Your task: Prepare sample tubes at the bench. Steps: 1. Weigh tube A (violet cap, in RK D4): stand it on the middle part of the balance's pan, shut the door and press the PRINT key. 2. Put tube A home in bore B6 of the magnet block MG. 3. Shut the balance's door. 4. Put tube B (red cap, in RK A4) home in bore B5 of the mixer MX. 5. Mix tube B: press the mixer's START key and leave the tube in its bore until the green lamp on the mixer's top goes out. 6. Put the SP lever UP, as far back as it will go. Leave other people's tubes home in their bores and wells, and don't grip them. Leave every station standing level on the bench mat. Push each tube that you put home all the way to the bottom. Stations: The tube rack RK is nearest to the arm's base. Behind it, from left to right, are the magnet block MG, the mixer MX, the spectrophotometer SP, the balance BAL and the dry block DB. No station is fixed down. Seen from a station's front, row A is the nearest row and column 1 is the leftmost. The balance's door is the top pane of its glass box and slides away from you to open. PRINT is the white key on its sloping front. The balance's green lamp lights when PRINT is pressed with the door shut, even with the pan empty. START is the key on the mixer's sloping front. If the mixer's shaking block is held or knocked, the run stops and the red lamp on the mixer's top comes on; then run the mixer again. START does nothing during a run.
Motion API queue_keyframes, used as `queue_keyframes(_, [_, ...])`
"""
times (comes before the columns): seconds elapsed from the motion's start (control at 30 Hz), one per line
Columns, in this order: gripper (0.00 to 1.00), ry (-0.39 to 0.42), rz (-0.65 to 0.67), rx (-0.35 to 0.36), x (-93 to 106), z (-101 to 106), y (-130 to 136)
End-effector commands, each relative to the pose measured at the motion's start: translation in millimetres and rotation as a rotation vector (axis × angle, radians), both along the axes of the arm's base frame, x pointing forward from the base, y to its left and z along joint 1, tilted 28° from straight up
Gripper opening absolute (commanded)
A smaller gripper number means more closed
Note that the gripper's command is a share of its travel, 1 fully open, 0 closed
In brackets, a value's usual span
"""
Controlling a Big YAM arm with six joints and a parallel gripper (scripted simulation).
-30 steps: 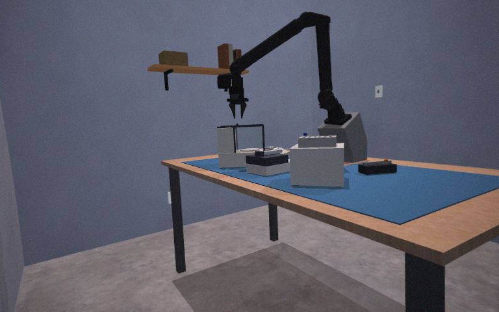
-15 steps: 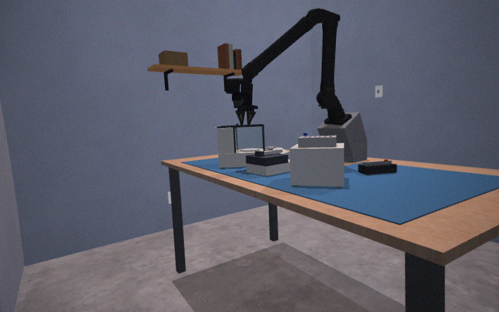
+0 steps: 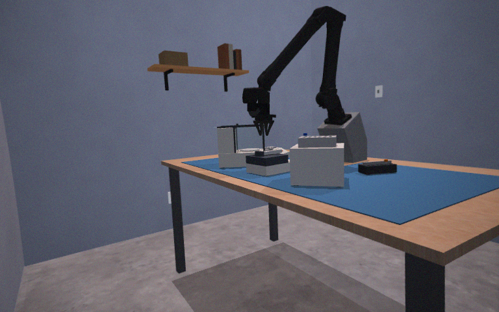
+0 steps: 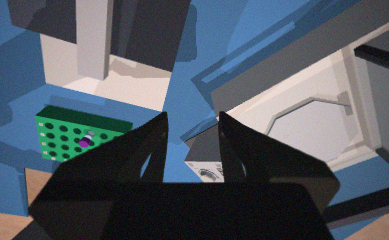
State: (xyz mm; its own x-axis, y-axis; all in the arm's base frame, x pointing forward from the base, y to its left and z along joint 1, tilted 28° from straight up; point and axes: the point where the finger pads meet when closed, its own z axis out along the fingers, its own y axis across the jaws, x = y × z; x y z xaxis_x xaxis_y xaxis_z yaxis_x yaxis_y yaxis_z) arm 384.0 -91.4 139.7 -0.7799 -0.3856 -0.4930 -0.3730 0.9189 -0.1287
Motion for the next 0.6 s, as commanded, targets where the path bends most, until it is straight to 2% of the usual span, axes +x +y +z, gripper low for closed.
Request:
queue_keyframes(0.0, [0.36, -0.031, -0.074, 0.033, -3.7, -3, 19])
queue_keyframes(0.1, [0.36, -0.031, -0.074, 0.033, -7.3, -9, 24])
queue_keyframes(0.57, [0.36, 0.026, -0.194, 0.114, -68.9, -79, 85])
